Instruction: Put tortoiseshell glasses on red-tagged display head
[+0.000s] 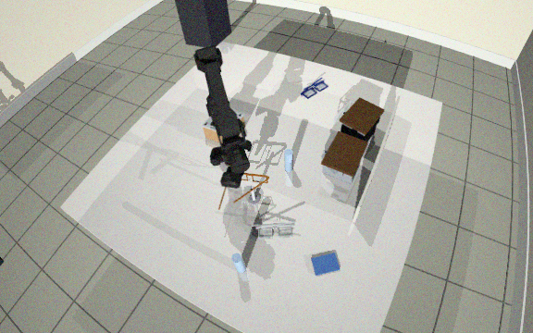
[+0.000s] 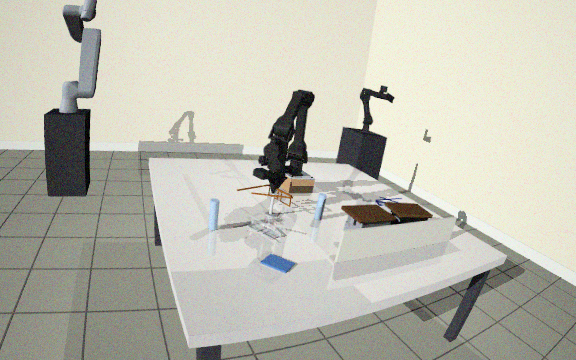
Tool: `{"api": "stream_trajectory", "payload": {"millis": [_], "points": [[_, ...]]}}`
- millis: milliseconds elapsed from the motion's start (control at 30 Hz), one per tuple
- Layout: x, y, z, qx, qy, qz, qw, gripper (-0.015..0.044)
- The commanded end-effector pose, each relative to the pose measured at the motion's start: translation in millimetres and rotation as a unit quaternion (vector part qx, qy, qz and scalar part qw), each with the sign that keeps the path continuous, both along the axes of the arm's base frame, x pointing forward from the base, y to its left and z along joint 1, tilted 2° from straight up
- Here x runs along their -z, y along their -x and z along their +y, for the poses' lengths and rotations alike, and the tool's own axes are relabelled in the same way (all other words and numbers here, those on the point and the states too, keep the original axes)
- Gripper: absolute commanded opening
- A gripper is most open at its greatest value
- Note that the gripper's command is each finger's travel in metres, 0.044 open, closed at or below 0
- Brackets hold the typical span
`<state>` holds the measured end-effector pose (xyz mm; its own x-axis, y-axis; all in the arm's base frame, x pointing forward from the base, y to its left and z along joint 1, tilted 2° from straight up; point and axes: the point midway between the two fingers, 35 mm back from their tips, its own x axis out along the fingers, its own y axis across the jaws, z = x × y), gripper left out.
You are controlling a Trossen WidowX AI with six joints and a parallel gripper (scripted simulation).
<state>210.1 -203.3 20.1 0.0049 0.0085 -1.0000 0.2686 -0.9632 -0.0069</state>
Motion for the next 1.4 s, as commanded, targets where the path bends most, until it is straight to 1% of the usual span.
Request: {"api": "stream_trajectory", "payload": {"millis": [0,1367], "points": [[0,3,1,-0.002,0.002,0.001,1.0,0.0],[1,29,8,-0.002,0.002,0.003,1.0,0.0]]}}
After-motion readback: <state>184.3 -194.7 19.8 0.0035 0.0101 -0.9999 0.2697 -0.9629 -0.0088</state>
